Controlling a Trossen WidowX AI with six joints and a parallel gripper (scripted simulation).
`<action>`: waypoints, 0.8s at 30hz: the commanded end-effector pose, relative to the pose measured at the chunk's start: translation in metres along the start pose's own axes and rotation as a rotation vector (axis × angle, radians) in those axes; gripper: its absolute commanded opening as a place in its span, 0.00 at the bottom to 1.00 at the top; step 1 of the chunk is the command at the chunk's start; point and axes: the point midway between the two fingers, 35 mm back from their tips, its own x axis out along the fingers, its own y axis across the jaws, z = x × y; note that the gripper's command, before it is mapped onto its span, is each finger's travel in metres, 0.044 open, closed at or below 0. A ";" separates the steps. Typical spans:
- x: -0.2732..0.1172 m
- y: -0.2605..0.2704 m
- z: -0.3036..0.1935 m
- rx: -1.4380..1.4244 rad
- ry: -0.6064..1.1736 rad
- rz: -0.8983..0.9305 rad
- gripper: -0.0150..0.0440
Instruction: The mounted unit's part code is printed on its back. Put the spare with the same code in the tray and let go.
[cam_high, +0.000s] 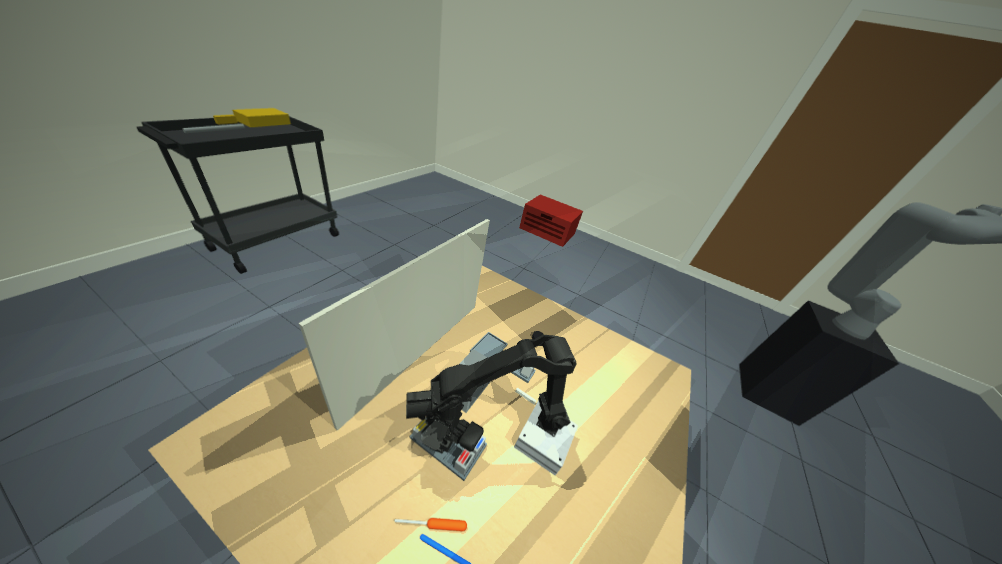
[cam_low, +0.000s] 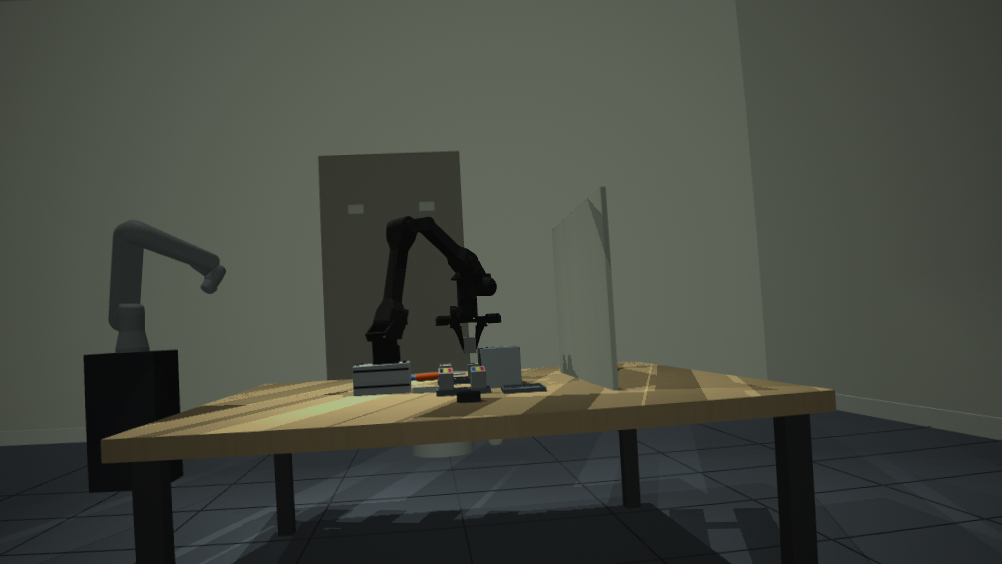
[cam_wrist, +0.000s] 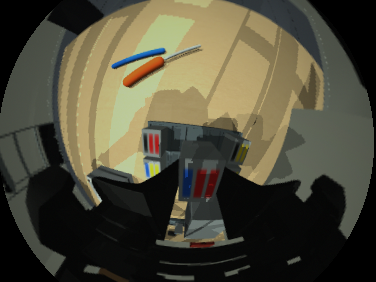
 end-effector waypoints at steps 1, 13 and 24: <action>-0.005 -0.001 0.001 -0.002 -0.007 -0.005 0.25; -0.042 -0.005 -0.002 -0.001 -0.004 -0.003 0.25; -0.078 -0.004 -0.007 -0.003 -0.006 -0.006 0.25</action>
